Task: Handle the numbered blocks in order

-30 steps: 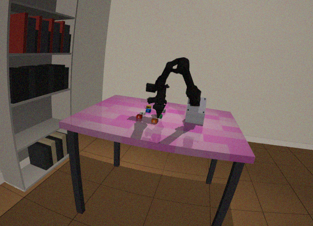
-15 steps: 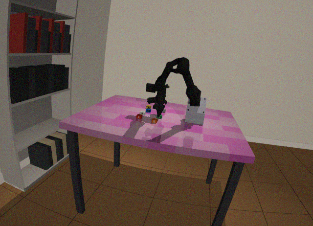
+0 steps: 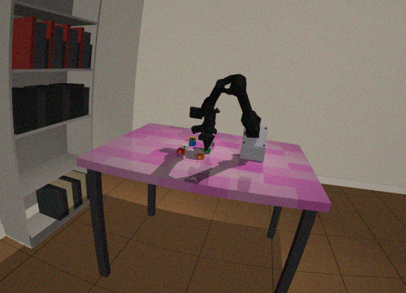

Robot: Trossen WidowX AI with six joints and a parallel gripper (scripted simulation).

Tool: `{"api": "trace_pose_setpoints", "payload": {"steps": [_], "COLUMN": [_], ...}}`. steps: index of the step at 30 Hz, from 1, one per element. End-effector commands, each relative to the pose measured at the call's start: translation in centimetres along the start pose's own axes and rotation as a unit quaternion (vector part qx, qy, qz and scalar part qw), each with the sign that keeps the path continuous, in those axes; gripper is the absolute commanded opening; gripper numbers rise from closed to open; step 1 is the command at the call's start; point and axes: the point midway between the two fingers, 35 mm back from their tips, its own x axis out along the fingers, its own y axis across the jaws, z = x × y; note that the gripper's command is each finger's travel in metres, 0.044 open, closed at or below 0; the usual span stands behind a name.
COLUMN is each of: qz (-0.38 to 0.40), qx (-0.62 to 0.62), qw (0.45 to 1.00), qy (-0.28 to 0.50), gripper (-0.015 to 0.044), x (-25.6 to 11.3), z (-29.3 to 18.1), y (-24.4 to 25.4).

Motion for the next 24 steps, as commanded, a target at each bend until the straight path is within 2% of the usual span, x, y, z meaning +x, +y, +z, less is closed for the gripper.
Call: {"api": "trace_pose_setpoints", "payload": {"steps": [1, 24], "qz": [0.001, 0.001], "qx": [-0.004, -0.004], "qw": [1.0, 1.0], "qy": [-0.004, -0.004], "gripper": [0.012, 0.012], "x": [-0.64, -0.31], "z": [0.19, 0.2], "y": [0.08, 0.08]}}
